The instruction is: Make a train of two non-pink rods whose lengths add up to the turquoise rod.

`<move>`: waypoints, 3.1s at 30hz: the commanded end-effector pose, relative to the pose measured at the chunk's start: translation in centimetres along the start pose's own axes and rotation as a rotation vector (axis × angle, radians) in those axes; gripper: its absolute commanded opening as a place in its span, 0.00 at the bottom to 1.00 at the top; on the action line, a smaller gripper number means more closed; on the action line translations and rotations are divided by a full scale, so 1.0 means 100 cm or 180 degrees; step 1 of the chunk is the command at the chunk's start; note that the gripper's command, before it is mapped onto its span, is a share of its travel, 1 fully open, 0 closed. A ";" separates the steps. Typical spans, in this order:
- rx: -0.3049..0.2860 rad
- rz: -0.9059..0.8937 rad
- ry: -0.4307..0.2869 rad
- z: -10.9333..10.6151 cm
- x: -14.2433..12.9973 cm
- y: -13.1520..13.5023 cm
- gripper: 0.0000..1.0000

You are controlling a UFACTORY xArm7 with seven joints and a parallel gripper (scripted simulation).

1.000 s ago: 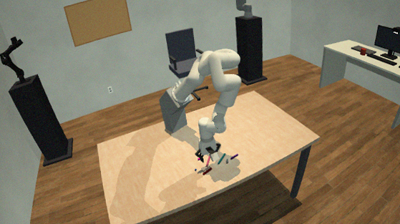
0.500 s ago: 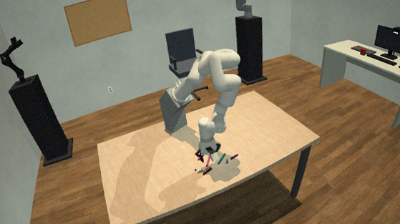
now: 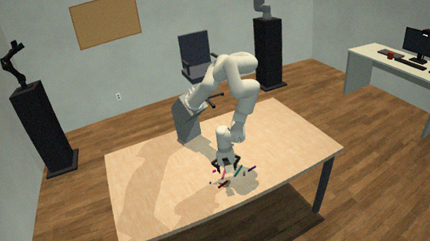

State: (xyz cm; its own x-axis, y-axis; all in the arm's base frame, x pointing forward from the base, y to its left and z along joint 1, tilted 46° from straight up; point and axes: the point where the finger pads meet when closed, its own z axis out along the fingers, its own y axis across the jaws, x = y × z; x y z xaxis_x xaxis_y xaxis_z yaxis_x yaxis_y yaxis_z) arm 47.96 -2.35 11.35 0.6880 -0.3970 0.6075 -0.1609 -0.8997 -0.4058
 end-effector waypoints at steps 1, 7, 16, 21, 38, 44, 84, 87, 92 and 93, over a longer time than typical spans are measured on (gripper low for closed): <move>-0.0016 0.0535 -0.0022 0.000 0.002 -0.009 1.00; -0.0021 0.1203 -0.0010 0.000 0.002 -0.021 1.00; -0.0022 0.2189 0.0001 -0.001 0.002 -0.039 1.00; -0.0022 0.2669 0.0004 -0.001 0.001 -0.048 1.00; -0.0027 0.4568 -0.0009 -0.005 -0.004 -0.084 1.00; -0.0035 0.5233 -0.0021 -0.007 -0.008 -0.097 1.00; -0.0045 0.5710 -0.0031 -0.008 -0.011 -0.106 0.47; -0.0045 0.5710 -0.0031 -0.008 -0.011 -0.106 0.47; -0.0045 0.5710 -0.0031 -0.008 -0.011 -0.106 0.47; -0.0045 0.5710 -0.0032 -0.008 -0.011 -0.106 0.47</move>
State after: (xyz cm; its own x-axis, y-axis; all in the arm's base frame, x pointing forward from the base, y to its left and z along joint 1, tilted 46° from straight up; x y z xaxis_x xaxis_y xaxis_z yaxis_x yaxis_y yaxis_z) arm 48.33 7.46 15.52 -0.3121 -0.7909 -0.5264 -0.6462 0.5829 -0.4926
